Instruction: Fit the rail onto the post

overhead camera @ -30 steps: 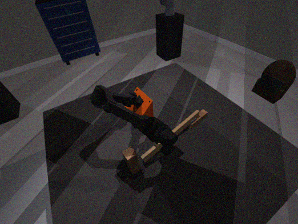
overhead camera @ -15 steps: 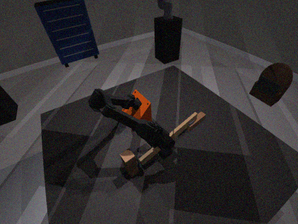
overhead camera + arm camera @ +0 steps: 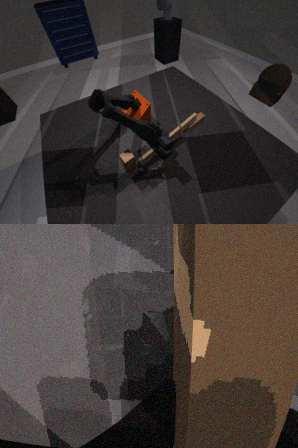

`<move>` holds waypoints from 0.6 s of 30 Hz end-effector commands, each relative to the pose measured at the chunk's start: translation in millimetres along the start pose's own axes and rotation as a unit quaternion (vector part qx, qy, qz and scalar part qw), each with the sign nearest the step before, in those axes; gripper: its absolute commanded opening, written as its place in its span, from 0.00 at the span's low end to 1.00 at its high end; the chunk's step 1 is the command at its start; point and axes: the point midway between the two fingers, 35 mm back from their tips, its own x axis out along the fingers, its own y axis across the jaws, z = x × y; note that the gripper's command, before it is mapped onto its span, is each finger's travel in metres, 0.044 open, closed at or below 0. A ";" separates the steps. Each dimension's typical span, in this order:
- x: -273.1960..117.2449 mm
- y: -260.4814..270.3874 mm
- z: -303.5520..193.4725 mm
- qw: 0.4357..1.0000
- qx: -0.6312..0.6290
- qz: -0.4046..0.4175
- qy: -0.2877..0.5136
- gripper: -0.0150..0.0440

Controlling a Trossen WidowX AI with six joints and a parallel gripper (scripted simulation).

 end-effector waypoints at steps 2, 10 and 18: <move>0.4 -0.1 -0.2 1.000 -0.002 0.000 0.002 0.25; 0.4 -0.1 -0.2 1.000 -0.002 0.000 0.002 0.25; -1.7 0.0 0.2 1.000 -0.002 0.000 0.002 0.25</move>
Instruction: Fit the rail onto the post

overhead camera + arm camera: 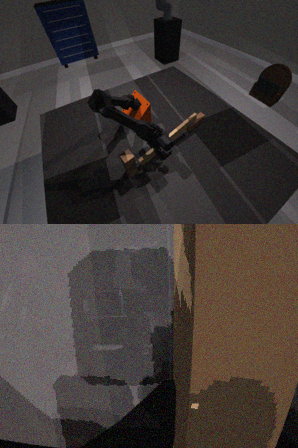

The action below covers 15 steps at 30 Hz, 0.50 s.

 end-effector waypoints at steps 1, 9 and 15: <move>-2.2 0.0 0.2 1.000 -0.001 0.000 0.002 0.25; -6.2 -0.3 0.2 1.000 -0.001 0.000 0.001 0.25; -9.2 -1.0 0.2 1.000 -0.001 0.000 0.001 0.25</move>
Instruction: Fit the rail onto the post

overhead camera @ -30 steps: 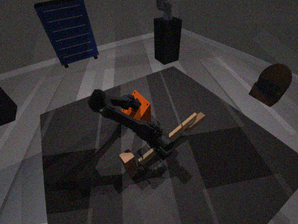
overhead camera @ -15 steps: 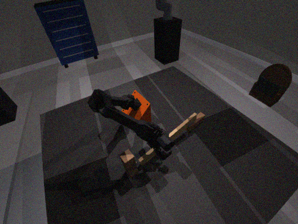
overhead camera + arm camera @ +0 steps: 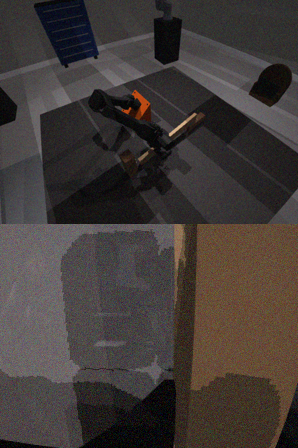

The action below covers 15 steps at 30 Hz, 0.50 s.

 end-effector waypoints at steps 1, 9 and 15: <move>-6.5 -2.2 1.1 1.000 -0.002 -0.005 -0.002 0.25; -10.5 -3.2 1.1 1.000 -0.002 -0.005 -0.003 0.25; -13.5 -3.9 1.1 1.000 -0.002 -0.005 -0.003 0.25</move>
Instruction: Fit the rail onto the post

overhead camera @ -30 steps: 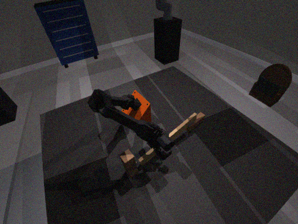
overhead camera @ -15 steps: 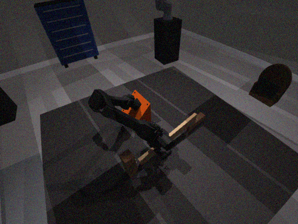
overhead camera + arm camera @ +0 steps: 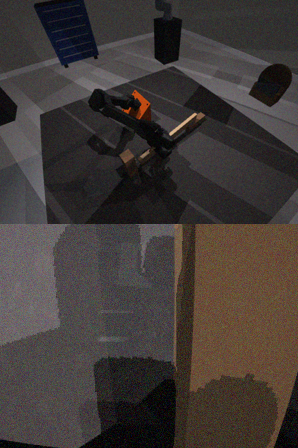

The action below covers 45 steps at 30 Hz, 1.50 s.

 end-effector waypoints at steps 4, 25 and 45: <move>-9.1 -3.5 1.2 1.000 0.000 -0.008 -0.004 0.25; -19.7 -3.9 1.2 1.000 0.000 -0.008 -0.004 0.25; -29.7 -3.6 1.2 1.000 0.000 -0.008 -0.004 0.25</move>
